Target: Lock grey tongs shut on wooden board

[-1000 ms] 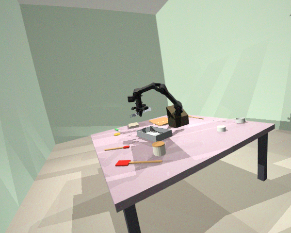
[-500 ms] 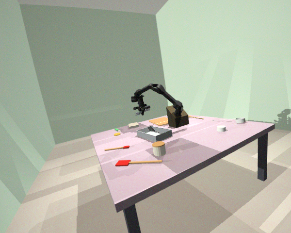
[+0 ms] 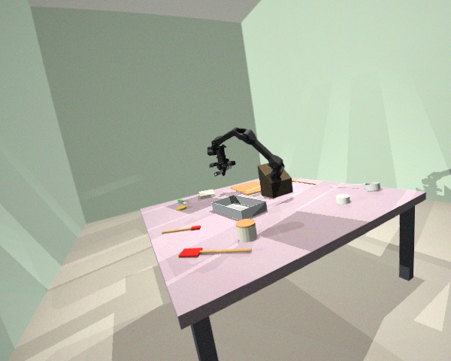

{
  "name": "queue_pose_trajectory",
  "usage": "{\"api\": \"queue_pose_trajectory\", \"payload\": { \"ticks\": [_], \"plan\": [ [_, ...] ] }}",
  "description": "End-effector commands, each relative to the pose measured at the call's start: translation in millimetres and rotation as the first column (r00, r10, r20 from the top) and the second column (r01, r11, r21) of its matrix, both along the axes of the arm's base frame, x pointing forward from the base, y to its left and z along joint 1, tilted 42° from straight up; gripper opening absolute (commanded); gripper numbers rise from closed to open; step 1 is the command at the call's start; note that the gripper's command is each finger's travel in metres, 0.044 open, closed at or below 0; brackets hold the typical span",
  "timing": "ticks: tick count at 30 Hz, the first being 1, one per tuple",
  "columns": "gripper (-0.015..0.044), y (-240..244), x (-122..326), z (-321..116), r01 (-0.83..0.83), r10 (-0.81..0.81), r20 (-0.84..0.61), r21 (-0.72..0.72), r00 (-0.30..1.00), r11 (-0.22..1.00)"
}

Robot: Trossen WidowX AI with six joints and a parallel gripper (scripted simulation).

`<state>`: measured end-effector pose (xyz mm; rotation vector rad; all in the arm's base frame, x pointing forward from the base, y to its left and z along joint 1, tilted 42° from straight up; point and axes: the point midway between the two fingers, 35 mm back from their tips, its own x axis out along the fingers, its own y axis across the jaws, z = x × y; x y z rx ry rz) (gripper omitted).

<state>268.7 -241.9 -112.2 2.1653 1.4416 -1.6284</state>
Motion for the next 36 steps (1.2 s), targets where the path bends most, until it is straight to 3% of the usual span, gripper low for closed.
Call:
{"api": "queue_pose_trajectory", "payload": {
  "ticks": [1,19,36],
  "plan": [
    [-0.015,-16.2,-26.2,-10.7,-0.037,0.037,0.019,-0.006,0.999,0.999],
    [-0.015,-68.1,-148.5,-42.4,-0.21,0.213,0.139,-0.035,0.967,0.977],
    [-0.015,-73.2,-267.4,-66.1,-0.37,0.365,0.264,-0.032,0.893,0.929]
  ]
}}
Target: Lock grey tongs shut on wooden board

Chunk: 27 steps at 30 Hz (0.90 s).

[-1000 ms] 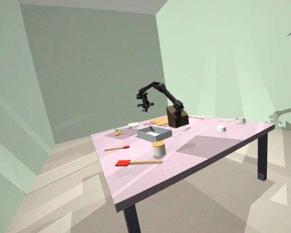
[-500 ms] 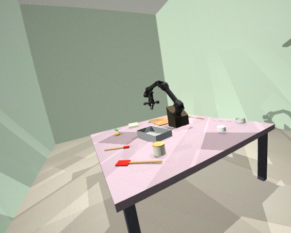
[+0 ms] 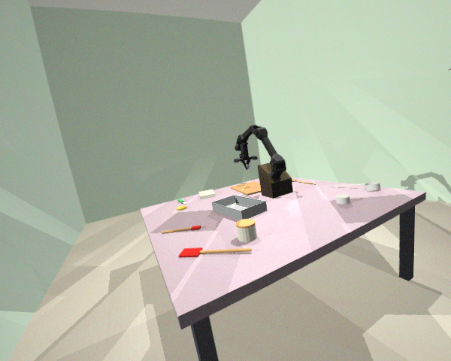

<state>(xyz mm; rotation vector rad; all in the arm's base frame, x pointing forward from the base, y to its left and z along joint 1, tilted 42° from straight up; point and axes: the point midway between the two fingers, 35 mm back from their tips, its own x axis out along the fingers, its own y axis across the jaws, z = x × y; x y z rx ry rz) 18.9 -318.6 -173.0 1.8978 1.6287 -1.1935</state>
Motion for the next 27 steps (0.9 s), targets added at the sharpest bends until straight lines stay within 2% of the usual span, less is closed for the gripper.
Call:
{"api": "queue_pose_trajectory", "payload": {
  "ticks": [1,12,27],
  "plan": [
    [-0.015,3.6,-18.7,-5.6,-0.035,0.034,0.019,0.015,0.999,0.999],
    [-0.015,3.5,-18.5,-8.1,-0.041,0.041,0.015,0.0,0.999,0.999],
    [-0.015,3.1,-14.9,-37.0,-0.134,0.124,-0.059,-0.204,0.99,0.97]
  ]
}}
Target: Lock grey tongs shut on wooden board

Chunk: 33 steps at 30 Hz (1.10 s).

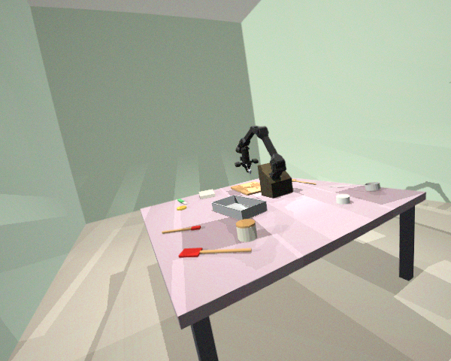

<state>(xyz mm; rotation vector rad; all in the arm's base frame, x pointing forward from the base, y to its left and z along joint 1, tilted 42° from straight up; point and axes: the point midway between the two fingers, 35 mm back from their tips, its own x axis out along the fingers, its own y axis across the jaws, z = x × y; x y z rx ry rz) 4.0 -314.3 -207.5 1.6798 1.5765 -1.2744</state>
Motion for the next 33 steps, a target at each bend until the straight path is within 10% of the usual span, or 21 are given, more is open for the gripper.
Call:
{"api": "queue_pose_trajectory", "payload": {
  "ticks": [1,33],
  "plan": [
    [-0.015,-1.2,0.2,-4.0,-0.028,0.027,-0.02,-0.062,0.999,0.998],
    [-0.015,5.7,7.4,-13.2,-0.191,0.123,-0.166,-0.497,0.978,0.846]
  ]
}}
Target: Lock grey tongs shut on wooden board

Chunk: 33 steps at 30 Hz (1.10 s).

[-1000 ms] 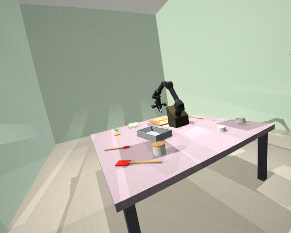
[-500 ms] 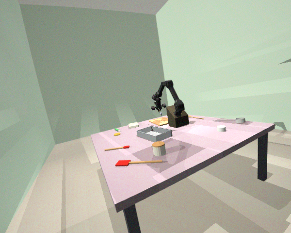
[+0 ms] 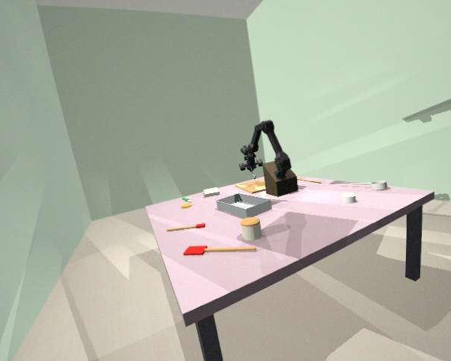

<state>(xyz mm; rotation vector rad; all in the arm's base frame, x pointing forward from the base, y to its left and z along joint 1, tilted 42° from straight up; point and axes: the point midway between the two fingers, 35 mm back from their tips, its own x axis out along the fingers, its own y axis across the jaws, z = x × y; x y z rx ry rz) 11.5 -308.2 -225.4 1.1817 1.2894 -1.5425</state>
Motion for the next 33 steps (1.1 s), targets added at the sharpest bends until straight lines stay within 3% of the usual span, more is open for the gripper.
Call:
{"api": "queue_pose_trajectory", "payload": {
  "ticks": [1,27,33],
  "plan": [
    [-0.015,0.1,0.1,5.7,-0.017,0.016,-0.017,-0.066,1.0,0.998],
    [-0.015,21.1,1.2,55.9,-0.08,0.047,-0.084,-0.441,0.995,0.894],
    [-0.015,22.8,1.0,60.2,-0.082,0.047,-0.086,-0.46,0.995,0.884]
  ]
}}
